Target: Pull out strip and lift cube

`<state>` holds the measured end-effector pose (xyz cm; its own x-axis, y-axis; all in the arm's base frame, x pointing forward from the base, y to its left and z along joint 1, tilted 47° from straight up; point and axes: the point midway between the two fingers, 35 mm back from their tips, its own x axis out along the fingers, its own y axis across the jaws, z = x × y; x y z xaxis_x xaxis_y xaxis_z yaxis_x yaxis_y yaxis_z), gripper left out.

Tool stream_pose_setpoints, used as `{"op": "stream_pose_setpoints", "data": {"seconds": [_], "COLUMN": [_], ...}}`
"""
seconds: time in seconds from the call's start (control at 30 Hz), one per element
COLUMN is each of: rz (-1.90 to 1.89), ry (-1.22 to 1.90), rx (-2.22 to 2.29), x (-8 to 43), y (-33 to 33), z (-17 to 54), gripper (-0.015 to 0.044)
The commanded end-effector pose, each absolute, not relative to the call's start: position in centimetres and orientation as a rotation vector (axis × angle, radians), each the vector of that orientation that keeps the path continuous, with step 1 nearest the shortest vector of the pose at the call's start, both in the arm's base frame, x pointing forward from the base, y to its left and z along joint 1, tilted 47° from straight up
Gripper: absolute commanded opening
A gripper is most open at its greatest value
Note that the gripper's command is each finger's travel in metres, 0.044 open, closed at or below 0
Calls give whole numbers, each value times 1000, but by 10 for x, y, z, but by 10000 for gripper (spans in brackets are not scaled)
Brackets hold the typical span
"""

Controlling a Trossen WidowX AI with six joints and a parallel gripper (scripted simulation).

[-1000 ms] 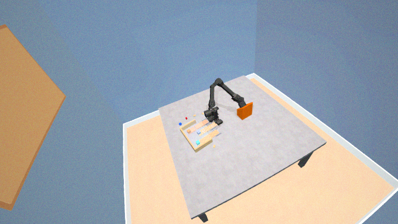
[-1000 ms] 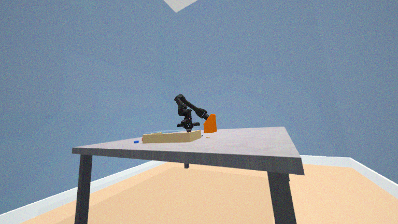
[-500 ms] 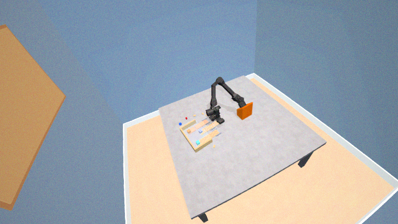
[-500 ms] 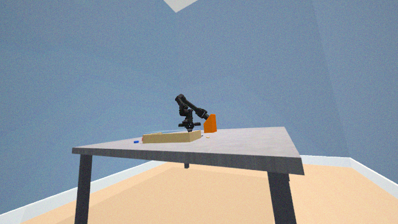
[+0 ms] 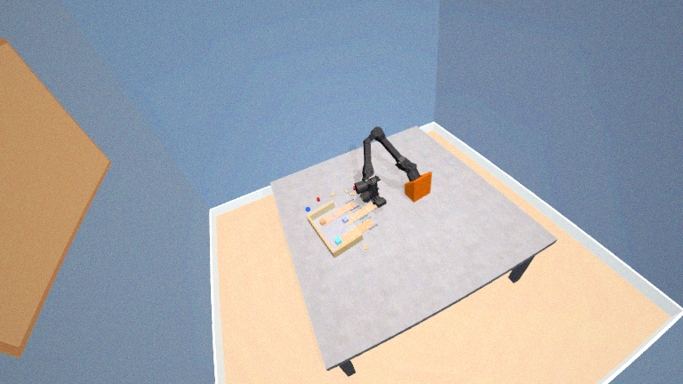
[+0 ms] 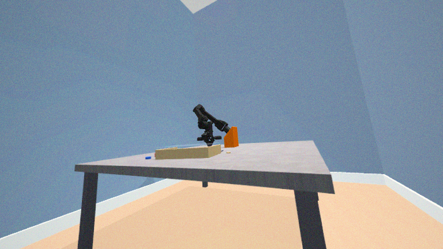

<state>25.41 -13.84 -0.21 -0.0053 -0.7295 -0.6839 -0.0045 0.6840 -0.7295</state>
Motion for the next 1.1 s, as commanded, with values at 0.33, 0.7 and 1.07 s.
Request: {"op": "stream_pose_setpoints", "data": {"seconds": [0.33,0.7,1.07], "rz": [-633,-633,-633], "ry": [1512,1512,1513], "rx": [-643,-643,-643], "x": [225,208,192], "y": [-140,-140,-140], "z": [-6,-6,-5], "gripper": [0,0,0]}}
